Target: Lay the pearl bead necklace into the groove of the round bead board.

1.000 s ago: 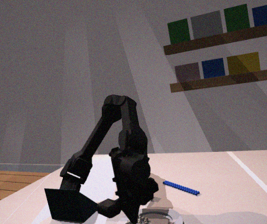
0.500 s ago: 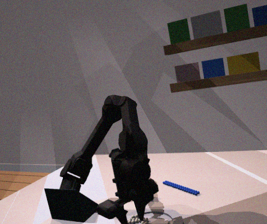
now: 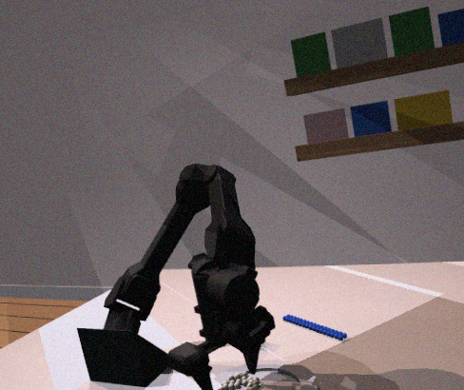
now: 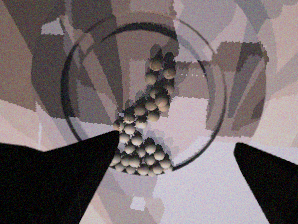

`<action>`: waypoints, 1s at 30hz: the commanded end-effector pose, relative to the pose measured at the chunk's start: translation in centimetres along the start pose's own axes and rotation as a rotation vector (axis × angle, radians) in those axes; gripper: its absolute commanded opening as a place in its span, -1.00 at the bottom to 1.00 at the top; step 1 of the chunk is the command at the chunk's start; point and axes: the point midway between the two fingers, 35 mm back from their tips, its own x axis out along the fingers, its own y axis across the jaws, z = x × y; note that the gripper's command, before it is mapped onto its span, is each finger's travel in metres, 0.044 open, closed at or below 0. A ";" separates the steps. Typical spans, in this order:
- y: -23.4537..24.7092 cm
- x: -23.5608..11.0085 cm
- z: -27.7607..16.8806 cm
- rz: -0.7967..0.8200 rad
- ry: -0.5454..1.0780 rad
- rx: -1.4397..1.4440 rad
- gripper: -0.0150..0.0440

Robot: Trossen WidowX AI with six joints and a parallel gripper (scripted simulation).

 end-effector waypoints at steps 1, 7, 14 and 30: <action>-0.1 -0.1 0.0 -0.006 0.001 -0.006 1.00; -0.1 -0.1 0.0 -0.006 0.001 -0.006 1.00; -0.1 -0.1 0.0 -0.006 0.001 -0.006 1.00; 1.0 -2.5 5.1 -0.006 -0.003 0.494 0.36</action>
